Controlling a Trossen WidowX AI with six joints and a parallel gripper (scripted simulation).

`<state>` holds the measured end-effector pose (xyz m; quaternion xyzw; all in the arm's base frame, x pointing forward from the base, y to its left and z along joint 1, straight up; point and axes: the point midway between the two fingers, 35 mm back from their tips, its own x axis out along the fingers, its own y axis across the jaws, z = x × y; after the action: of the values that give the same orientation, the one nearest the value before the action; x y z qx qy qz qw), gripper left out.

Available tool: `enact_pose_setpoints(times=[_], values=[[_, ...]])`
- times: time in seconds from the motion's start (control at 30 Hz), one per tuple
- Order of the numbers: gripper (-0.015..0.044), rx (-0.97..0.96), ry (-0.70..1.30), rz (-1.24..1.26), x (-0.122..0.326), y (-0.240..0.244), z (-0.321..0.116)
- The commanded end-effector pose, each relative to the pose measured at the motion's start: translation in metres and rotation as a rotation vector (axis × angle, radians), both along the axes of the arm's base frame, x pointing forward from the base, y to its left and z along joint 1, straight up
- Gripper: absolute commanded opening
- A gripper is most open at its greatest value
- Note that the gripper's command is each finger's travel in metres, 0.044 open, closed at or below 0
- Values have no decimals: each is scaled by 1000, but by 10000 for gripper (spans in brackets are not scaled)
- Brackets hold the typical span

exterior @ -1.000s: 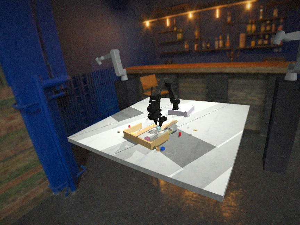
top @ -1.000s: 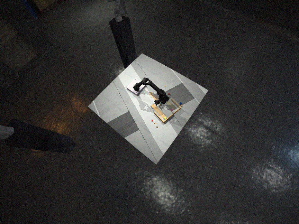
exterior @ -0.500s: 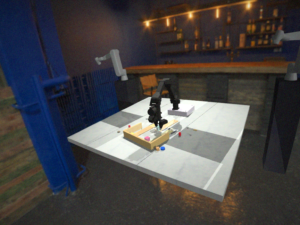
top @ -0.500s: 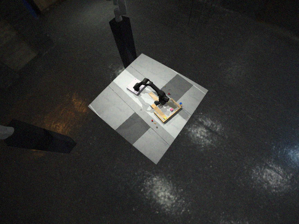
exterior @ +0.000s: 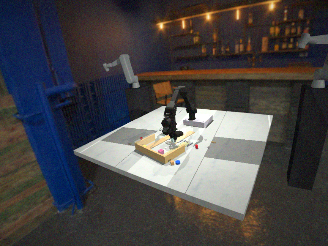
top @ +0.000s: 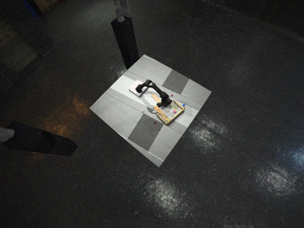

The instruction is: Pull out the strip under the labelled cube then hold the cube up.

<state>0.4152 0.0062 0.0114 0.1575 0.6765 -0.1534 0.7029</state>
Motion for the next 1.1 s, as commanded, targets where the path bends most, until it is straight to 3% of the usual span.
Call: enact_pose_setpoints(times=[0.0,0.07,0.57,1.07], values=[[53,0,-1,0,0,0,0],[0,0,0,0,-2,0,2],[0,3,6,4,-59,-1,39],[0,3,9,4,-102,-2,39]])
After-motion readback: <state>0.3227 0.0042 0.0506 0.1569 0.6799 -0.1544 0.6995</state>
